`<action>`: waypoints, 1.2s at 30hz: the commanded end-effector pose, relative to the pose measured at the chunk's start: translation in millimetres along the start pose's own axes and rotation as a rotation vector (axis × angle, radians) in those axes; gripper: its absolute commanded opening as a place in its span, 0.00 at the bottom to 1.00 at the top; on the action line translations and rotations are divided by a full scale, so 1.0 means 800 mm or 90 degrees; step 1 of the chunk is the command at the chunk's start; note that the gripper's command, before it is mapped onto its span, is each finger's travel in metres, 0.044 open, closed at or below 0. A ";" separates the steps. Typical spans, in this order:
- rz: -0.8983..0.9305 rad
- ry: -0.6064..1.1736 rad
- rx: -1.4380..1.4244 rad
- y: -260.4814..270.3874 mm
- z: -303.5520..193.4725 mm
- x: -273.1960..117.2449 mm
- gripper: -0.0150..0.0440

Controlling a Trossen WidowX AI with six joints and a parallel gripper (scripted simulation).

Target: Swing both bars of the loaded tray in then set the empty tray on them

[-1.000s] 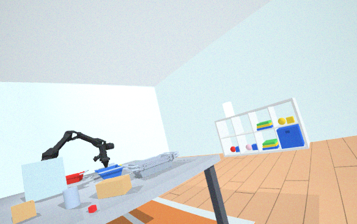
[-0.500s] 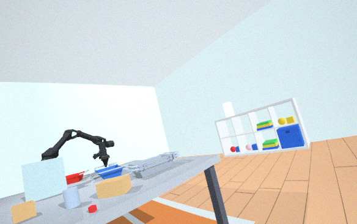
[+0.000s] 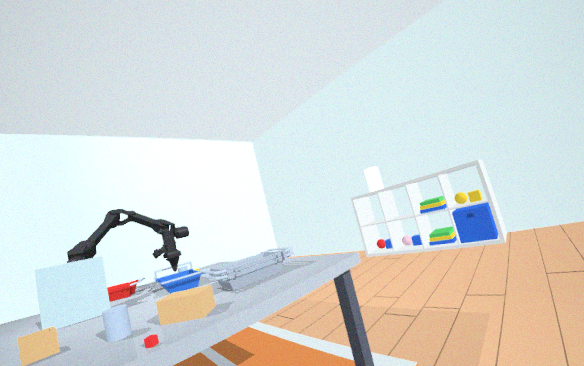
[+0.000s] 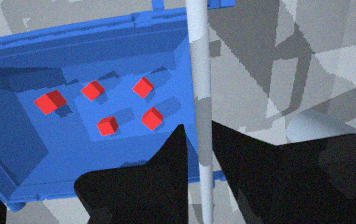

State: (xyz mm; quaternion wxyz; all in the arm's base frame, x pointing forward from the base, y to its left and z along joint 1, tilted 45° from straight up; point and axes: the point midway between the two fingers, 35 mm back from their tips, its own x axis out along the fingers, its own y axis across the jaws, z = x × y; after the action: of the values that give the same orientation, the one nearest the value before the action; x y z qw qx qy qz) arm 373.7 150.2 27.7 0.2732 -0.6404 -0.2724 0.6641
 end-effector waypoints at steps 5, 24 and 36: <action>0.005 -0.009 0.004 0.029 0.004 0.026 0.40; 0.009 -0.008 0.011 0.027 0.000 -0.026 0.40; 0.009 -0.008 0.011 0.027 0.000 -0.026 0.40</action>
State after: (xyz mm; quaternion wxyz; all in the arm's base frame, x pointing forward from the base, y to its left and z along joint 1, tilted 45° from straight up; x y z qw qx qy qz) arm 374.1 120.0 27.8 0.2713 -0.6370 -0.2653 0.6711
